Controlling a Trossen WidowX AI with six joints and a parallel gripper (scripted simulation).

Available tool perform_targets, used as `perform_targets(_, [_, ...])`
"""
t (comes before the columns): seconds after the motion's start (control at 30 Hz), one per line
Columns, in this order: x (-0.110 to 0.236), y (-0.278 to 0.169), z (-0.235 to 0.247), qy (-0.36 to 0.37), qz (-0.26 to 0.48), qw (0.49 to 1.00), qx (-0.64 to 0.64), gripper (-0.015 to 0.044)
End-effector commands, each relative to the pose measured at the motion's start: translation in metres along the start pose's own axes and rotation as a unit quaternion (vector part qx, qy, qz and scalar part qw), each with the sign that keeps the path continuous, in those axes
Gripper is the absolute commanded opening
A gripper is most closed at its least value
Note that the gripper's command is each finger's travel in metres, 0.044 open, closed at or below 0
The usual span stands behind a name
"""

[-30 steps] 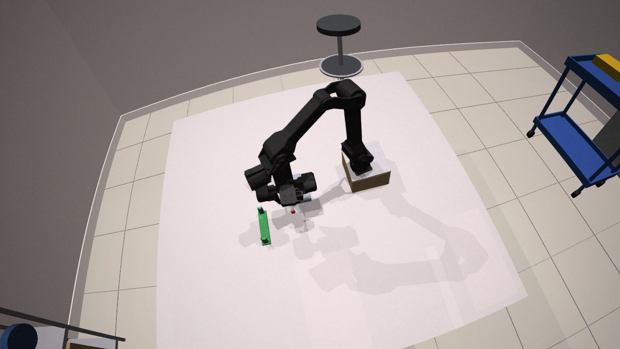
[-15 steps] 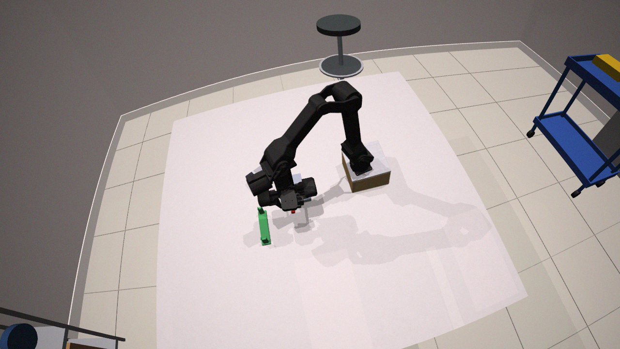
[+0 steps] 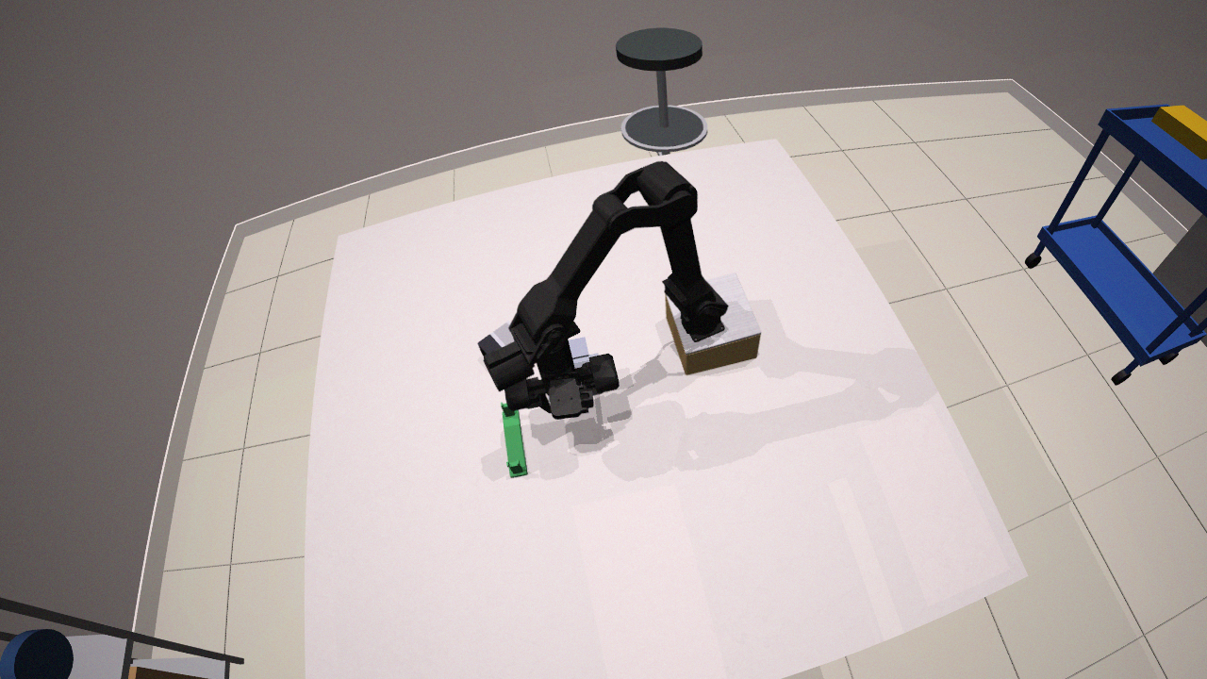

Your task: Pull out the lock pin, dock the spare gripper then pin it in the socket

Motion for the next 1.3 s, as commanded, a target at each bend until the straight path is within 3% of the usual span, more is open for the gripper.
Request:
perform_targets(0.0, [-0.0102, -0.0020, 0.0033, 0.007, 0.005, 1.000, -0.003, 0.0300])
perform_targets(0.53, [-0.0104, -0.0020, 0.0033, 0.007, 0.005, 1.000, -0.003, 0.0300])
perform_targets(0.9, [-0.0104, -0.0020, 0.0033, 0.007, 0.005, 1.000, -0.003, 0.0011])
perform_targets(1.27, [-0.0103, -0.0017, 0.0026, 0.007, 0.004, 1.000, -0.002, 0.0000])
Point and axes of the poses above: the point midway between the two fingers, 35 mm back from their tips, its own x axis back along the fingers, its own z axis across the jaws, y = z × x, the point moved 4 cm from there along x, back along the fingers, and after that the axes turned 14 degrees about -x, right-handed, at the moved point
